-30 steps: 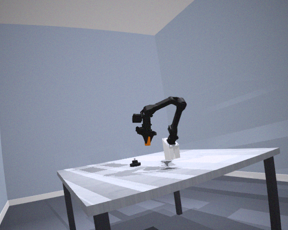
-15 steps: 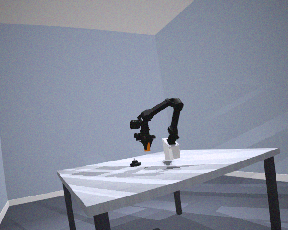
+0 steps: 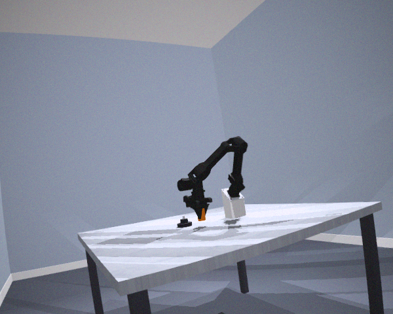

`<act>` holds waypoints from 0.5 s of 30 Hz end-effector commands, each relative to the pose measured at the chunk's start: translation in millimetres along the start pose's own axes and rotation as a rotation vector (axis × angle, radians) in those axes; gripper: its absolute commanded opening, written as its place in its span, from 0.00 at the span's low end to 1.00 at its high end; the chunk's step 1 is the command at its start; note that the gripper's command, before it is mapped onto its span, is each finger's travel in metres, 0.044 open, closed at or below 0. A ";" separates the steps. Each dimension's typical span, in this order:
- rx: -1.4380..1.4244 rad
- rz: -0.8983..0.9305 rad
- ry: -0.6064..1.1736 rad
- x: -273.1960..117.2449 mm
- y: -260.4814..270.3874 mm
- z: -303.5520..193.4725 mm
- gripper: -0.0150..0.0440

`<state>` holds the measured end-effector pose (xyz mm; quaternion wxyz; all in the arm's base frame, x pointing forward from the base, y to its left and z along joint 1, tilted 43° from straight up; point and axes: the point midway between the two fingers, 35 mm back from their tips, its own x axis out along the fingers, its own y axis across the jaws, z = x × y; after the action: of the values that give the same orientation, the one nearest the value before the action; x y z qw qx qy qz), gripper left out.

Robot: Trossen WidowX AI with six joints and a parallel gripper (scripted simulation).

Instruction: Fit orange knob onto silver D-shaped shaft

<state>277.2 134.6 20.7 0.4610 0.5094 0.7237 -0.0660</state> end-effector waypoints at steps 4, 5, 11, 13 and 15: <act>0.004 -0.004 0.001 29.5 0.4 0.3 0.25; 0.004 -0.005 0.002 33.1 0.7 -0.2 0.25; 0.004 -0.005 0.003 36.1 0.2 -3.8 0.25; 0.002 -0.009 0.006 35.1 0.3 -3.7 0.34; 0.002 -0.009 0.006 35.1 0.3 -3.7 0.43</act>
<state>273.2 160.5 -3.0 0.4577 0.5071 0.7272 -0.0676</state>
